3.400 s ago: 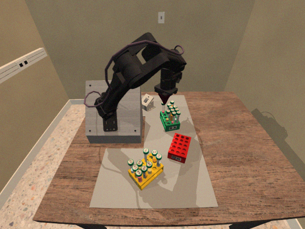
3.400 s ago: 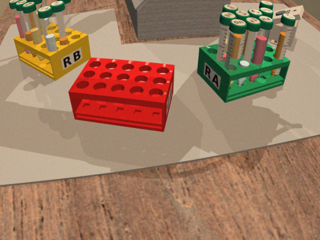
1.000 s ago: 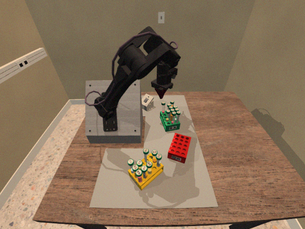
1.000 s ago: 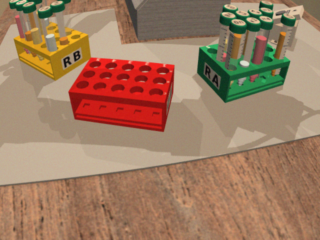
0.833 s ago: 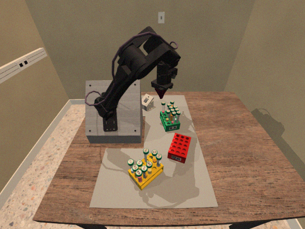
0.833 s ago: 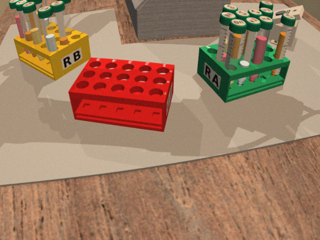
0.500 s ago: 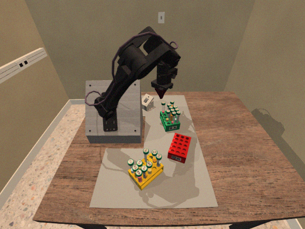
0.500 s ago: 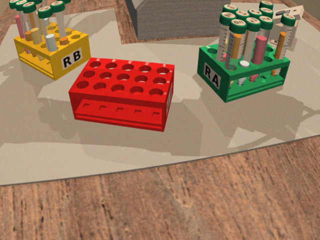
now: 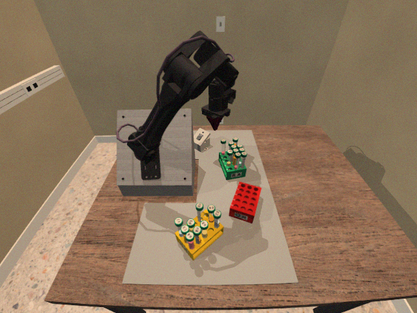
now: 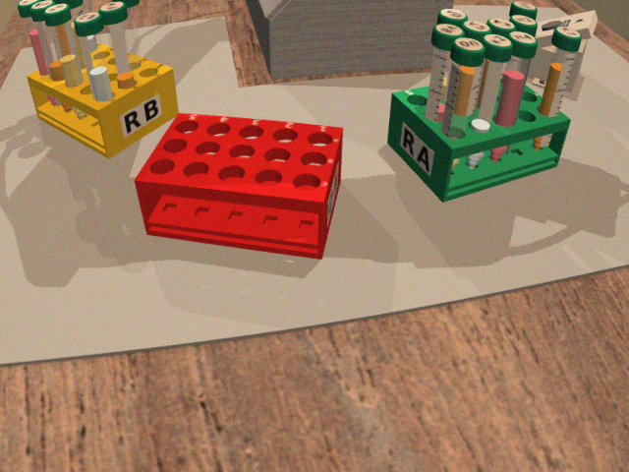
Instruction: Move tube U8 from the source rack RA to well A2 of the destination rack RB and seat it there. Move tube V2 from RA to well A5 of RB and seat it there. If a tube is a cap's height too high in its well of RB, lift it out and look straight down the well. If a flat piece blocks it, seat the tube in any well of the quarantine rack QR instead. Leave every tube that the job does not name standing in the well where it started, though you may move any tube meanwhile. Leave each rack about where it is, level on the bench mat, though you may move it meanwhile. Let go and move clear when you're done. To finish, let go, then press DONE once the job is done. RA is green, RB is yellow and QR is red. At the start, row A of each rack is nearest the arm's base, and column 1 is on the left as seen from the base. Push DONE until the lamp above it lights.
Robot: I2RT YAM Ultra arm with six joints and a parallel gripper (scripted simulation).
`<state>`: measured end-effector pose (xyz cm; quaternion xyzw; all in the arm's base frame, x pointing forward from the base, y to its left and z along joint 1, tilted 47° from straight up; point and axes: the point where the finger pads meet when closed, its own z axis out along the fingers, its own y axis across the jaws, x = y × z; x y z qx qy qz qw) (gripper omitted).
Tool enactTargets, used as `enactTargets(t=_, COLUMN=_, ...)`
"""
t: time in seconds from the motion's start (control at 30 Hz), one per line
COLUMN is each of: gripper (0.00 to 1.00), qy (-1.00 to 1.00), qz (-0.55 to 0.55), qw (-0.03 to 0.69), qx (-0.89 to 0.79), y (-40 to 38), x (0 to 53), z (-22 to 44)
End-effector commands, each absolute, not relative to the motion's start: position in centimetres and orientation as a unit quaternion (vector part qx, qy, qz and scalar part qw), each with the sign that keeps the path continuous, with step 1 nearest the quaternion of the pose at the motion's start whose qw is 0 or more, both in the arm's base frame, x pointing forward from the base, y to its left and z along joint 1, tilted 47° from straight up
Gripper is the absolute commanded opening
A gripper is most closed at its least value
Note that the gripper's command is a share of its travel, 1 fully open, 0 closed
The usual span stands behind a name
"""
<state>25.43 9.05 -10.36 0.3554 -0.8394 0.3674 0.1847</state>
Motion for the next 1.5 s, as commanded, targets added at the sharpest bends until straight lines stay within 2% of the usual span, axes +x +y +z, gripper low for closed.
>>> enactTargets(t=0.0, gripper=0.0, qy=-0.85, qz=0.36, qw=0.168, qx=0.345, y=10.9, x=25.7, z=-11.0)
enactTargets(t=1.3, gripper=0.0, qy=-0.855, qz=0.356, qw=0.154, qx=0.343, y=11.5, x=26.1, z=-10.5)
enactTargets(t=1.47, gripper=0.0, qy=-0.854, qz=0.357, qw=0.161, qx=0.344, y=12.4, x=24.6, z=-12.6)
